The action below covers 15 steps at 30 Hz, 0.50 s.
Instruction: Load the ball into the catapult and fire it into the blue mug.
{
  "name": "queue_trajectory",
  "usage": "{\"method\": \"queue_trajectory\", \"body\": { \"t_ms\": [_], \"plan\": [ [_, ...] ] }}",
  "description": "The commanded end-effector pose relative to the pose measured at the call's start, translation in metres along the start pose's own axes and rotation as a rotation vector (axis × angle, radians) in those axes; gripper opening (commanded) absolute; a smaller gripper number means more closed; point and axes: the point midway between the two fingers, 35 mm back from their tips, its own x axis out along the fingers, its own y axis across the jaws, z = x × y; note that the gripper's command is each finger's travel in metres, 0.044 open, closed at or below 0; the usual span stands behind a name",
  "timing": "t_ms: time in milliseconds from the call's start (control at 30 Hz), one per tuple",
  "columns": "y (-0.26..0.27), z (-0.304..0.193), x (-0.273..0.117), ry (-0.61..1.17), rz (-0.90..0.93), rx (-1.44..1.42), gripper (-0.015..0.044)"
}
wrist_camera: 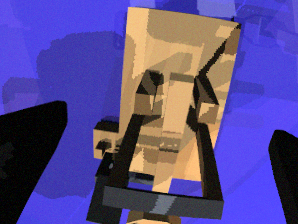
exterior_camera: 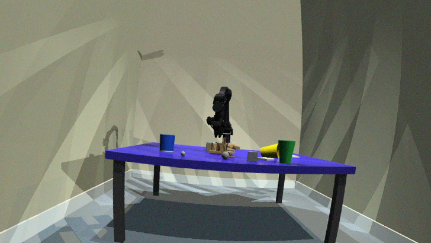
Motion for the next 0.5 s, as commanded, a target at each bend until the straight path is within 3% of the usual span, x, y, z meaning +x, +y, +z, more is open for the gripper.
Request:
{"method": "queue_trajectory", "body": {
  "t_ms": [0,467],
  "plan": [
    [-0.002,0.001,0.019,-0.006,-0.012,0.003,0.044],
    [-0.002,0.0,0.036,-0.006,-0.012,0.003,0.044]
  ]
}}
